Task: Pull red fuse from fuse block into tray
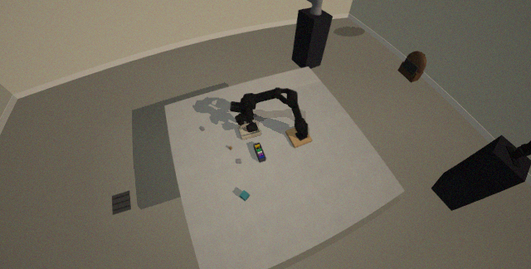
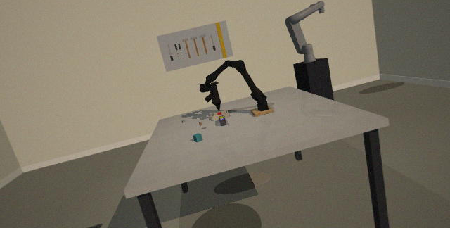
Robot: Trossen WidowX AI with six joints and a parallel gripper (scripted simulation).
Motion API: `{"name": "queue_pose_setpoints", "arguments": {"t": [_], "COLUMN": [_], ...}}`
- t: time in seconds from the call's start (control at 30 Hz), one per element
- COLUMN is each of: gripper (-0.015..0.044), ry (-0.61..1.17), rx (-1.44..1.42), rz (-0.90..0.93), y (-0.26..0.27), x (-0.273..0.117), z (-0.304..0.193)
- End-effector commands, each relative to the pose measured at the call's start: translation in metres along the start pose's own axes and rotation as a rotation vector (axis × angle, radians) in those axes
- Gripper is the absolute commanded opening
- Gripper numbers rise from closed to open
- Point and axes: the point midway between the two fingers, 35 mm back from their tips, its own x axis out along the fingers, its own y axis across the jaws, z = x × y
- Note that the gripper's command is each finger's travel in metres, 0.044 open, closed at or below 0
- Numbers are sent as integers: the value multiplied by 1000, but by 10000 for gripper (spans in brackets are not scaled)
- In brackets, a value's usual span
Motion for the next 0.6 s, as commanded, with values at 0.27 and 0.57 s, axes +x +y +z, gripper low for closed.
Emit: {"name": "queue_pose_setpoints", "arguments": {"t": [0.27, 0.57], "gripper": [330, 330], "ry": [-2, 0], "rx": [-5, 0], "rz": [-3, 0], "y": [0, 0], "x": [-37, -34], "z": [0, 0]}}
